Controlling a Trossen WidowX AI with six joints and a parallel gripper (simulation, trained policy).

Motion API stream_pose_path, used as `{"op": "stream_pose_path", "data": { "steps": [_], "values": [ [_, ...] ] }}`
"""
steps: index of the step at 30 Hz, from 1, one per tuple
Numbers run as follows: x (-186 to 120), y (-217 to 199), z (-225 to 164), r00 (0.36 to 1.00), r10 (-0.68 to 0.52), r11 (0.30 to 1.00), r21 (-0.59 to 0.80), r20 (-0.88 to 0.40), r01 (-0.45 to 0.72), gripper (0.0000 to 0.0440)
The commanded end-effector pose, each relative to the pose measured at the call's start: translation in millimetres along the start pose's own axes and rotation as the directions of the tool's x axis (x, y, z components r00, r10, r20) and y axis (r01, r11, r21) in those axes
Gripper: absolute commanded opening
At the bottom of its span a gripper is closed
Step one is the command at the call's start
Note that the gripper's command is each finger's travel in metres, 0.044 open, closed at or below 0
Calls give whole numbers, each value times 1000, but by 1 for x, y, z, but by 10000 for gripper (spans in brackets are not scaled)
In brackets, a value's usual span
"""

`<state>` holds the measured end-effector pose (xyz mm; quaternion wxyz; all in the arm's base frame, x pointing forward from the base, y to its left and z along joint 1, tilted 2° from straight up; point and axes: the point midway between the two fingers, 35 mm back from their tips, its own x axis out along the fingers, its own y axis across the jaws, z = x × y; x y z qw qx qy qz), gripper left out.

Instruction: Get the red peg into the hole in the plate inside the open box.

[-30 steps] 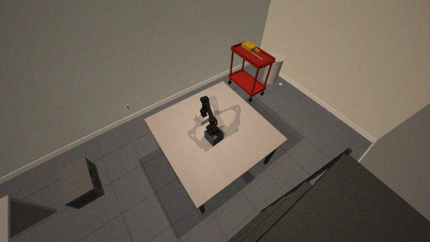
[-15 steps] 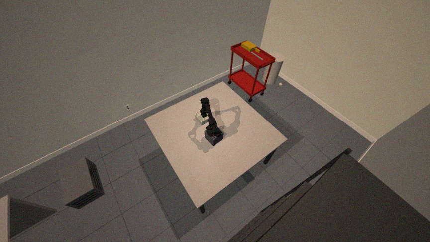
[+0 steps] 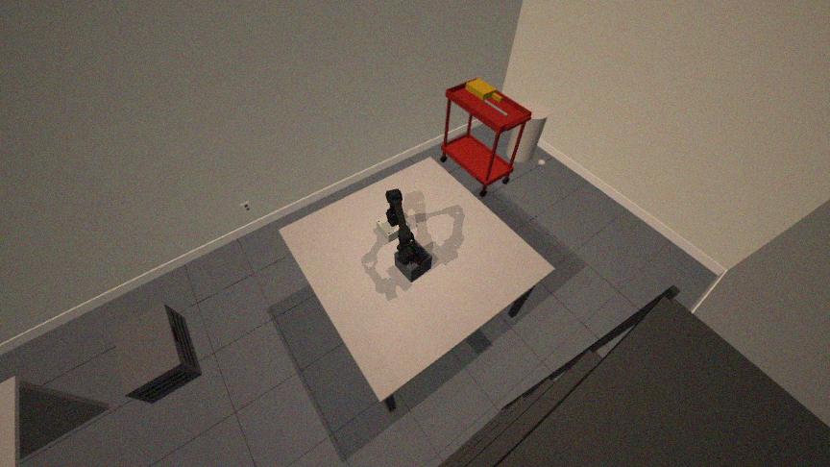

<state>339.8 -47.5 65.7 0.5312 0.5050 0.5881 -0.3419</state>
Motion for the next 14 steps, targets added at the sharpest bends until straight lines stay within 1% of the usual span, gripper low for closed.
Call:
{"op": "stream_pose_path", "data": {
  "steps": [1,10,12,14],
  "values": [
    [-8,5,1,1000,26,1000,-1,-18,-26,217],
    [-24,12,7,996,73,997,14,-49,-73,240],
    [-28,14,8,995,84,996,15,-53,-83,228],
    [-31,15,10,994,96,995,13,-54,-96,196]
  ]
}}
